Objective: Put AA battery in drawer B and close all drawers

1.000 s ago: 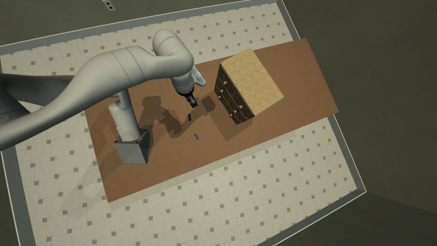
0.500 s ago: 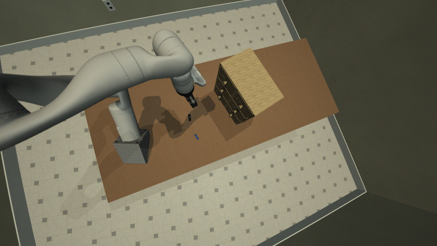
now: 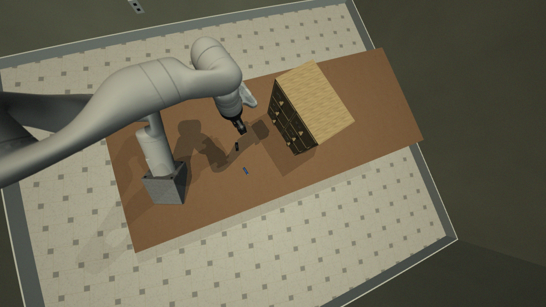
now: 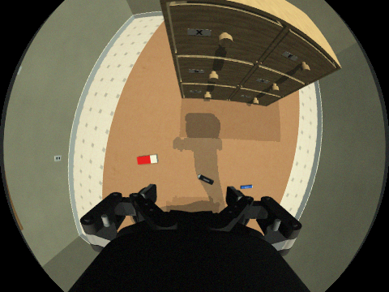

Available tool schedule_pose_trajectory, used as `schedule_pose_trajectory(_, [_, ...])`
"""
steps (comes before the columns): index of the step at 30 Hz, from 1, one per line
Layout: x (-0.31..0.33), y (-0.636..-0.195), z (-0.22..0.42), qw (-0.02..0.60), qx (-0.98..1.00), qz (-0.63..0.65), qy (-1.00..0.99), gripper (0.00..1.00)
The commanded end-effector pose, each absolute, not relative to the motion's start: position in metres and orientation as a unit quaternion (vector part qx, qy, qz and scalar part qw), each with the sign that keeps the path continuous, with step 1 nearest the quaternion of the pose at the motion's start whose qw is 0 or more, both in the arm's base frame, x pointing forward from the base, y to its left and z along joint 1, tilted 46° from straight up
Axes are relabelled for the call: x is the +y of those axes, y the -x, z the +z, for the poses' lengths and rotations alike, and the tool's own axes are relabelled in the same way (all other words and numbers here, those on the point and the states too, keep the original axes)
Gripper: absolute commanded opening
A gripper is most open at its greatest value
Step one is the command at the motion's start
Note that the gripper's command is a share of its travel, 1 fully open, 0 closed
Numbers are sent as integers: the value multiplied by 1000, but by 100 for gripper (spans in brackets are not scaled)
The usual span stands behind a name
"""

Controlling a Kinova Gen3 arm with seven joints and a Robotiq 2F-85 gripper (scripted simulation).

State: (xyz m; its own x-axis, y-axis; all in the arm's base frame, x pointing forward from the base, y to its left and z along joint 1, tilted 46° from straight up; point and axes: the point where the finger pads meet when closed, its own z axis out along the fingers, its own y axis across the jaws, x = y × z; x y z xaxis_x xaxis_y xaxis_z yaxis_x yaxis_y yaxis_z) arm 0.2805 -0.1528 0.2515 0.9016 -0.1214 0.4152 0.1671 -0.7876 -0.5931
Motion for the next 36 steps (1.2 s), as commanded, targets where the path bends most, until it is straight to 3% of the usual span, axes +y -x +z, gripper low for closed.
schedule_pose_trajectory(1, [-153, -281, 252, 325, -12, -222, 919, 100])
schedule_pose_trajectory(24, [-263, -340, 190, 325, -12, -222, 919, 100])
schedule_pose_trajectory(36, [-272, -344, 185, 325, -12, -222, 919, 100])
